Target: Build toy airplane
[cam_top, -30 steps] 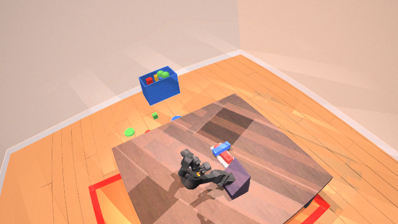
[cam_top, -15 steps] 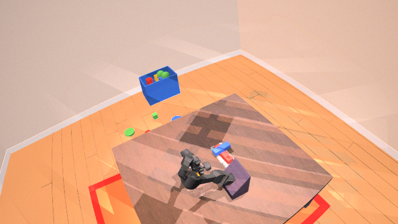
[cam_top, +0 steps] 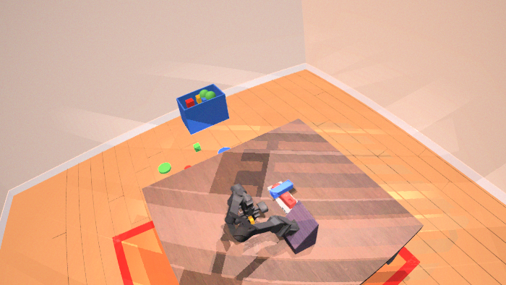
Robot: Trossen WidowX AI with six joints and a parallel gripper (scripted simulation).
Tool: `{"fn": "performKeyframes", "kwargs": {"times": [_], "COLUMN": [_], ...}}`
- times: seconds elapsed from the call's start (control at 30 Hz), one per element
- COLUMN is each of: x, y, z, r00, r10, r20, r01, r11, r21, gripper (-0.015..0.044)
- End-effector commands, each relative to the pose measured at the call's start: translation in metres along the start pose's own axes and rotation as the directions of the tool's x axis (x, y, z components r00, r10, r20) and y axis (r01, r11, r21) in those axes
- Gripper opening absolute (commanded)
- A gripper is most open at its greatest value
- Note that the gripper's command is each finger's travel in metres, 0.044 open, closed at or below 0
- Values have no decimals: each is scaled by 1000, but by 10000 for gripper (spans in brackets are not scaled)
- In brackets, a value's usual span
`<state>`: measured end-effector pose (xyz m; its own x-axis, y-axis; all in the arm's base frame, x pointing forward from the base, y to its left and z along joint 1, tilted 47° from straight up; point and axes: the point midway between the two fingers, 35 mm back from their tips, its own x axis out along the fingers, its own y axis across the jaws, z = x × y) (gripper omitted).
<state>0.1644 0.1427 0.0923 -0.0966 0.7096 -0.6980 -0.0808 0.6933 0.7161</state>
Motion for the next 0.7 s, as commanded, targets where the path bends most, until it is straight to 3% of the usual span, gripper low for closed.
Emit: {"fn": "performKeyframes", "kwargs": {"times": [0.0,0.67], "x": [-13,-73], "y": [-2,-4], "z": [4,3], "r00": [1000,1000], "r10": [-12,-9], "r20": [5,4], "r01": [12,9], "r11": [1000,1000], "r21": [2,15], "gripper": [0,0]}}
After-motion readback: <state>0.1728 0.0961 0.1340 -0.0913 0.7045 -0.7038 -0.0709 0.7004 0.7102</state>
